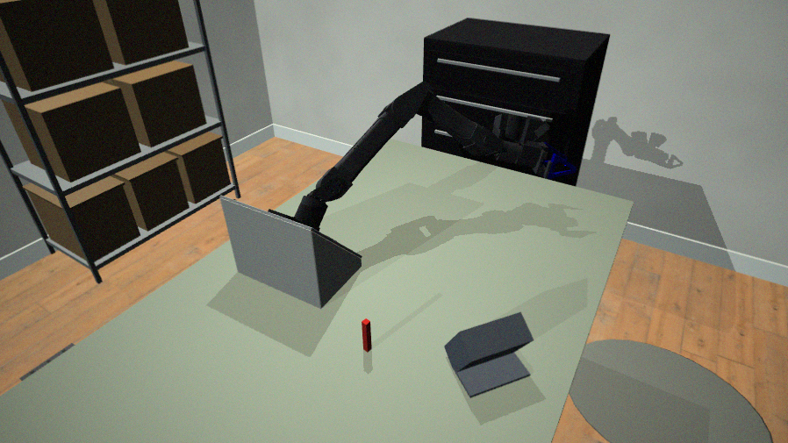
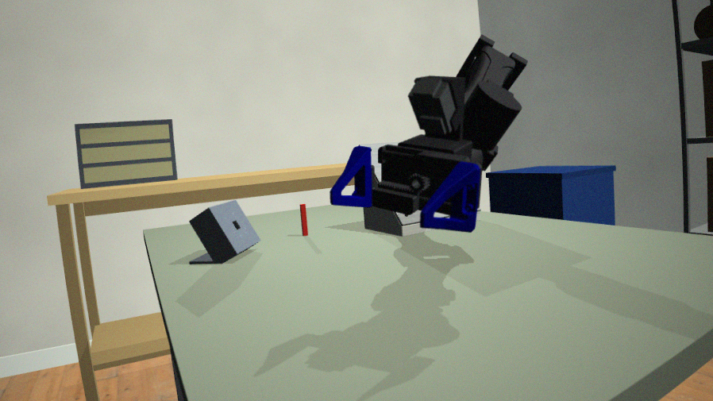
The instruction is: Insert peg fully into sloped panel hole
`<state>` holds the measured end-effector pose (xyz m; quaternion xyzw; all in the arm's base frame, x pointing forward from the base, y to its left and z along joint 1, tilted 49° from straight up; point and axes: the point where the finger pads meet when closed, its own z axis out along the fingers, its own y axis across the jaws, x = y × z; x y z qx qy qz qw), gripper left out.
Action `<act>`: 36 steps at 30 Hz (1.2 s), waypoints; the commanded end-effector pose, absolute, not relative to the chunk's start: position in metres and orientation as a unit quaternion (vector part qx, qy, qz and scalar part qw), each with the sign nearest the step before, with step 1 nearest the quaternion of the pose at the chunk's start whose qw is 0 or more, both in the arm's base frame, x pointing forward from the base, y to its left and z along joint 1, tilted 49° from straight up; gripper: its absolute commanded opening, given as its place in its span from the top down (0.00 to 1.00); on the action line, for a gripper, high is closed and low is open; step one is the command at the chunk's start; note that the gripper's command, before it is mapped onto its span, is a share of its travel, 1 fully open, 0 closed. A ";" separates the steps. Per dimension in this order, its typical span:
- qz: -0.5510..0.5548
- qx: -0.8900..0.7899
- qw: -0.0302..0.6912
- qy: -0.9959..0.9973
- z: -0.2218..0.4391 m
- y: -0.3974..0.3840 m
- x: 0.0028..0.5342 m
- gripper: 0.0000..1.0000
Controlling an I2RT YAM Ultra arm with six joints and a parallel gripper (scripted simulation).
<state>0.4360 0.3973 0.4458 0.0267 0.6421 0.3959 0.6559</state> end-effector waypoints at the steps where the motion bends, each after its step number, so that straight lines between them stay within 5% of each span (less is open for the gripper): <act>1: 0.398 0.031 0.661 0.636 0.454 0.392 0.436 0.00; 18: 0.395 0.030 0.660 0.638 0.452 0.392 0.437 0.00; 36: 0.262 -0.046 0.626 0.733 0.353 0.348 0.501 0.00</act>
